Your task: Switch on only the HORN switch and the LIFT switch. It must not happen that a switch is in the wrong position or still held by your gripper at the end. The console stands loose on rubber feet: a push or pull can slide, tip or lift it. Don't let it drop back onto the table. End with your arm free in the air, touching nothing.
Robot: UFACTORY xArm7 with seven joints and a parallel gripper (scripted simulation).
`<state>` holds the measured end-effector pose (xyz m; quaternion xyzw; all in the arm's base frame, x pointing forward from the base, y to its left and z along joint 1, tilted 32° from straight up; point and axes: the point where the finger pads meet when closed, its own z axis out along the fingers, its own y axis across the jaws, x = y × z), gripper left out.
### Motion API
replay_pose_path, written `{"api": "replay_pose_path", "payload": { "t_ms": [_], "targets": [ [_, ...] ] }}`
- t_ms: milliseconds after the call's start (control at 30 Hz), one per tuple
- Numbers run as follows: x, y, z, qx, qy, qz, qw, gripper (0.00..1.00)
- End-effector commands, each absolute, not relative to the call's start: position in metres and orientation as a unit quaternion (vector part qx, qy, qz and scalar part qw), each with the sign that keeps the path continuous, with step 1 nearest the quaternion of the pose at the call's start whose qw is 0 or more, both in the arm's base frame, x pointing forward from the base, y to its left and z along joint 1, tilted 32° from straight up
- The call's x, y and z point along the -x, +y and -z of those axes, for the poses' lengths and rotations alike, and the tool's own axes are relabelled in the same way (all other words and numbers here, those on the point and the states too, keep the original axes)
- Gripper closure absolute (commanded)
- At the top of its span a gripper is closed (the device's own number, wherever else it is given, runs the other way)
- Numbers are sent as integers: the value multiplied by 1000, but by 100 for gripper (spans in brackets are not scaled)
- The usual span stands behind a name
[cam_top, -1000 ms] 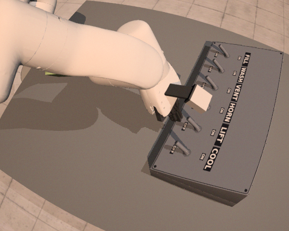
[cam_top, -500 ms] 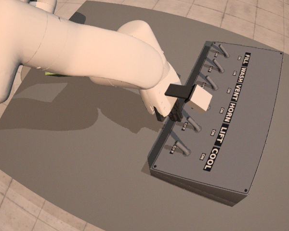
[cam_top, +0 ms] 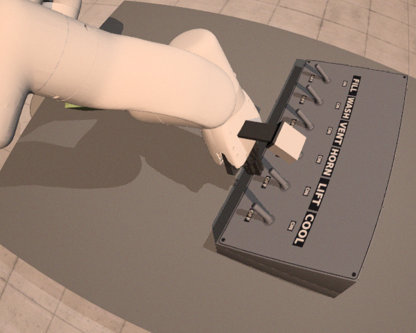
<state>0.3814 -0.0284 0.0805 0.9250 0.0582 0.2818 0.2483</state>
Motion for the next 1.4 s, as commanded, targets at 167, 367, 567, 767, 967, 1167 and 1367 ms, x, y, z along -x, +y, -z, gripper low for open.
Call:
{"api": "replay_pose_path", "payload": {
  "t_ms": [167, 367, 567, 767, 967, 1167, 1367],
  "targets": [
    [-382, -28, -81, -925, 59, -283, 248, 100],
    [-382, -27, -81, -925, 59, -283, 248, 100],
    [-383, -27, -82, -925, 59, -283, 248, 100],
    [-385, -27, -83, -925, 59, -283, 248, 100],
    [-388, -26, -84, -925, 59, -283, 248, 100],
    [-390, -25, -86, -925, 59, -283, 248, 100],
    [-394, -24, -88, -925, 59, -283, 248, 100]
  ]
}}
